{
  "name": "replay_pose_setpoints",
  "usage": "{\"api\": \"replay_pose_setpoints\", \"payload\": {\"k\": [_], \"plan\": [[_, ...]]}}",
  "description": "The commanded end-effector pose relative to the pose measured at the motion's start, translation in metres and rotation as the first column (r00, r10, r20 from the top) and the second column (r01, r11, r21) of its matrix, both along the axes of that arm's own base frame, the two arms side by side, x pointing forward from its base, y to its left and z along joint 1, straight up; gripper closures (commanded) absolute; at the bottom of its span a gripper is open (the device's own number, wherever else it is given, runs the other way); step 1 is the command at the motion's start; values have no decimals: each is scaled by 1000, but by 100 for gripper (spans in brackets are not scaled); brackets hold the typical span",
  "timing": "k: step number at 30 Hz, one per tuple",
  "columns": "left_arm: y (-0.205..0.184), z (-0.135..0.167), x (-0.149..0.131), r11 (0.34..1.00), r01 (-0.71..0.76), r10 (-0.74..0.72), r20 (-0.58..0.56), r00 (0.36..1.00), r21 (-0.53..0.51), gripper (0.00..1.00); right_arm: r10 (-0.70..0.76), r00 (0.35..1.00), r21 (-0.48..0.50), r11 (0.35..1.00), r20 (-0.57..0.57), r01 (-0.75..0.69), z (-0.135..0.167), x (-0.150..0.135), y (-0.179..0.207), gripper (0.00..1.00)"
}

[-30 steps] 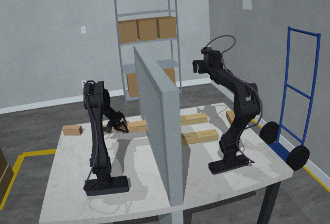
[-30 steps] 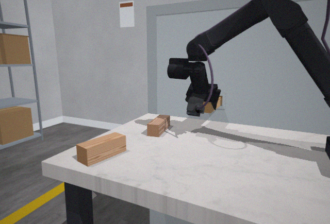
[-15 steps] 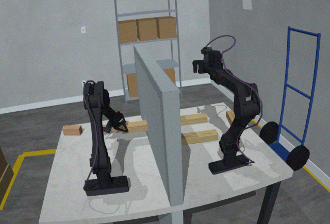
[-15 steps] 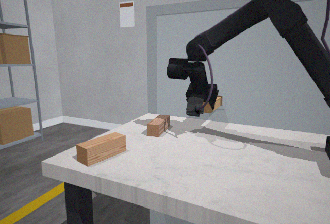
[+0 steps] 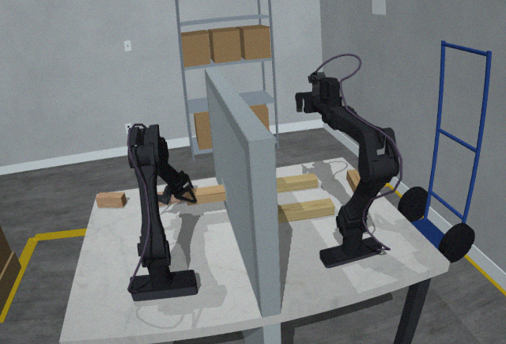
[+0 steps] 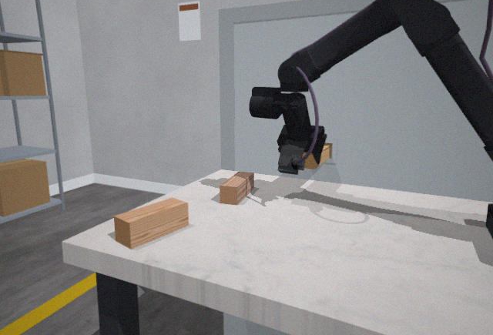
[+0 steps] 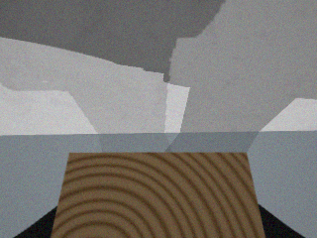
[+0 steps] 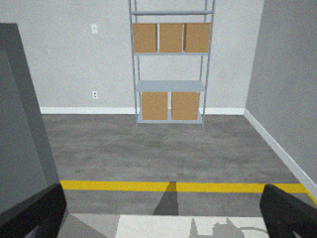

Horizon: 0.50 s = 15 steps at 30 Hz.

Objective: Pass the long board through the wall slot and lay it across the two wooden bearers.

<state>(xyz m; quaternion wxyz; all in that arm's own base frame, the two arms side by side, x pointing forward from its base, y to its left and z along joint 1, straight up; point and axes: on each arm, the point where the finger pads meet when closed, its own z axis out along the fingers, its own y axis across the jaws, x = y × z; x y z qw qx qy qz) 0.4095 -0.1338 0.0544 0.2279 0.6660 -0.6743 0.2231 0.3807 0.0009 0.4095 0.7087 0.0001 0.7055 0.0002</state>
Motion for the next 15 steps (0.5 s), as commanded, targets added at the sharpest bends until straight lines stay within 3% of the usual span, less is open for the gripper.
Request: {"api": "replay_pose_setpoints", "payload": {"k": [1,2,15], "plan": [[-13,30,16,1000,-6,6,107,994,-3,100,-23,998,-12,1000,64,24,28,-10,-6,0],[-14,18,4,1000,-8,8,64,998,1,100,-23,998,-12,1000,64,24,28,-10,-6,0],[-33,23,8,1000,-17,17,82,996,3,100,-23,998,-12,1000,64,24,28,-10,-6,0]]}}
